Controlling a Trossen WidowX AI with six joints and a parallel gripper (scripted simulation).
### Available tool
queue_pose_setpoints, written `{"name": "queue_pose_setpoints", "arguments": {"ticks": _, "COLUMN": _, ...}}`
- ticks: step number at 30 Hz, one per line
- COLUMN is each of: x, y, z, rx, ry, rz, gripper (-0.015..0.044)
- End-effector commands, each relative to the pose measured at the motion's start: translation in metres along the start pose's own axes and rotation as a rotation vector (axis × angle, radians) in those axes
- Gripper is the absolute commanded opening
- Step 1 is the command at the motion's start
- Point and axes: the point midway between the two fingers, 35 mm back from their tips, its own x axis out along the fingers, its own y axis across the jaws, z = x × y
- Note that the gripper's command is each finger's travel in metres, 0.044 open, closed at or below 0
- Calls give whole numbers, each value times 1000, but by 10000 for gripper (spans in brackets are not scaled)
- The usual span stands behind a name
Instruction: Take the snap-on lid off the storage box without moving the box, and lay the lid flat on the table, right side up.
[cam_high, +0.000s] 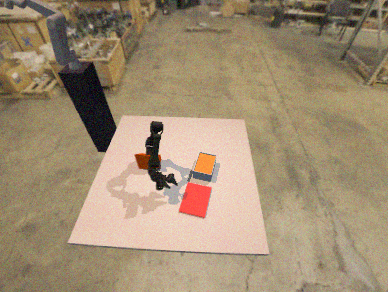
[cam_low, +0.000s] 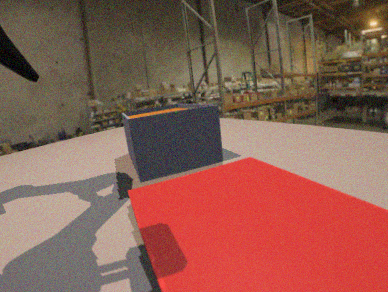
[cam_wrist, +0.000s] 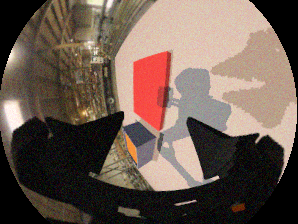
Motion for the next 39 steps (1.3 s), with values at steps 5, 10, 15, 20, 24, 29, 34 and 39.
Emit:
{"name": "queue_pose_setpoints", "arguments": {"ticks": 5, "x": -17, "y": 13, "z": 1, "rx": -15, "ry": -5, "rz": 7, "gripper": 440}}
{"name": "queue_pose_setpoints", "arguments": {"ticks": 10, "x": -22, "y": 16, "z": 1, "rx": -15, "ry": -6, "rz": 7, "gripper": 440}}
{"name": "queue_pose_setpoints", "arguments": {"ticks": 15, "x": -18, "y": 11, "z": 0, "rx": -15, "ry": -5, "rz": 7, "gripper": 440}}
{"name": "queue_pose_setpoints", "arguments": {"ticks": 20, "x": -18, "y": 11, "z": 0, "rx": -15, "ry": -5, "rz": 7, "gripper": 440}}
{"name": "queue_pose_setpoints", "arguments": {"ticks": 24, "x": -18, "y": 11, "z": 0, "rx": -15, "ry": -5, "rz": 7, "gripper": 440}}
{"name": "queue_pose_setpoints", "arguments": {"ticks": 29, "x": -18, "y": 11, "z": 0, "rx": -15, "ry": -5, "rz": 7, "gripper": 440}}
{"name": "queue_pose_setpoints", "arguments": {"ticks": 34, "x": -18, "y": 11, "z": 0, "rx": -15, "ry": -5, "rz": 7, "gripper": 440}}
{"name": "queue_pose_setpoints", "arguments": {"ticks": 39, "x": -18, "y": 11, "z": 0, "rx": -15, "ry": -5, "rz": 7, "gripper": 440}}
